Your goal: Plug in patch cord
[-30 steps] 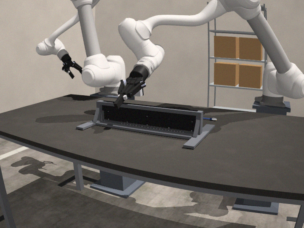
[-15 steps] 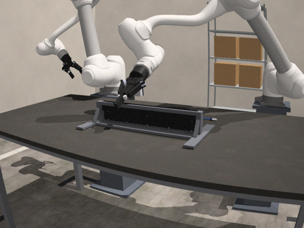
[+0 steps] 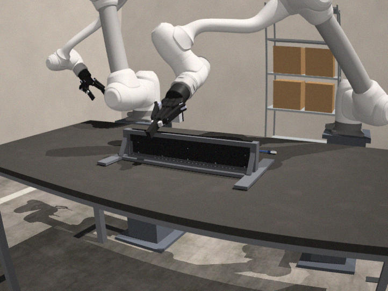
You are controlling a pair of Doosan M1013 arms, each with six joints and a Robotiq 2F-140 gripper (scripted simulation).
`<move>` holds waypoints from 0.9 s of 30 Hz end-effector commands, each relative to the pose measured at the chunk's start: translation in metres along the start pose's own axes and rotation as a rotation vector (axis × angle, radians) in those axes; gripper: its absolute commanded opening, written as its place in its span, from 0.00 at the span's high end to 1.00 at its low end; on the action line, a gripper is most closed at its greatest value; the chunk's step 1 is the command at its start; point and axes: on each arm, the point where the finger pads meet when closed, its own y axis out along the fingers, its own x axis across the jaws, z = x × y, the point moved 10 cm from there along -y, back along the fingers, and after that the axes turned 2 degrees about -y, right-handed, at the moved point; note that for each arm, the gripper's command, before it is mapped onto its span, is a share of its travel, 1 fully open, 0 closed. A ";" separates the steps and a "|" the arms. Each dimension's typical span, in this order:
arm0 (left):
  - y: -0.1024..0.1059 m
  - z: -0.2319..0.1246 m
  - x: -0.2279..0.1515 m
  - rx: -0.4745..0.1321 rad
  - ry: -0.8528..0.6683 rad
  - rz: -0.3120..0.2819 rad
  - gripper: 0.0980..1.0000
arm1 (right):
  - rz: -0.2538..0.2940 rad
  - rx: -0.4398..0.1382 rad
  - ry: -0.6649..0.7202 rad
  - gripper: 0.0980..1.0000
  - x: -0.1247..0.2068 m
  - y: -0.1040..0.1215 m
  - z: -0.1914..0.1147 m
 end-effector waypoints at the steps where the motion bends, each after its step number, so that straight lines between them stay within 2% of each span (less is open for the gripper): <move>1: -0.009 -0.002 0.000 -0.002 -0.001 0.001 1.00 | 0.000 0.001 0.000 0.00 0.000 0.000 0.000; 5: -0.033 -0.002 0.000 -0.002 -0.001 0.001 1.00 | 0.000 0.001 0.000 0.00 0.000 0.000 0.000; 7: -0.033 -0.002 0.000 -0.002 -0.001 0.001 1.00 | 0.000 0.001 0.000 0.00 0.000 0.000 0.000; 15: -0.100 -0.002 0.000 -0.002 -0.001 0.001 1.00 | 0.000 0.001 0.000 0.00 0.000 0.000 0.000; 19: -0.125 -0.002 0.000 -0.002 -0.001 0.001 1.00 | 0.000 0.001 0.000 0.00 0.000 0.000 0.000; 22: -0.135 -0.001 0.000 -0.002 -0.001 0.001 1.00 | 0.000 0.001 0.000 0.00 0.000 0.000 0.000; 27: -0.137 -0.001 0.000 -0.002 -0.001 0.001 1.00 | 0.000 0.001 0.000 0.00 0.000 0.000 0.000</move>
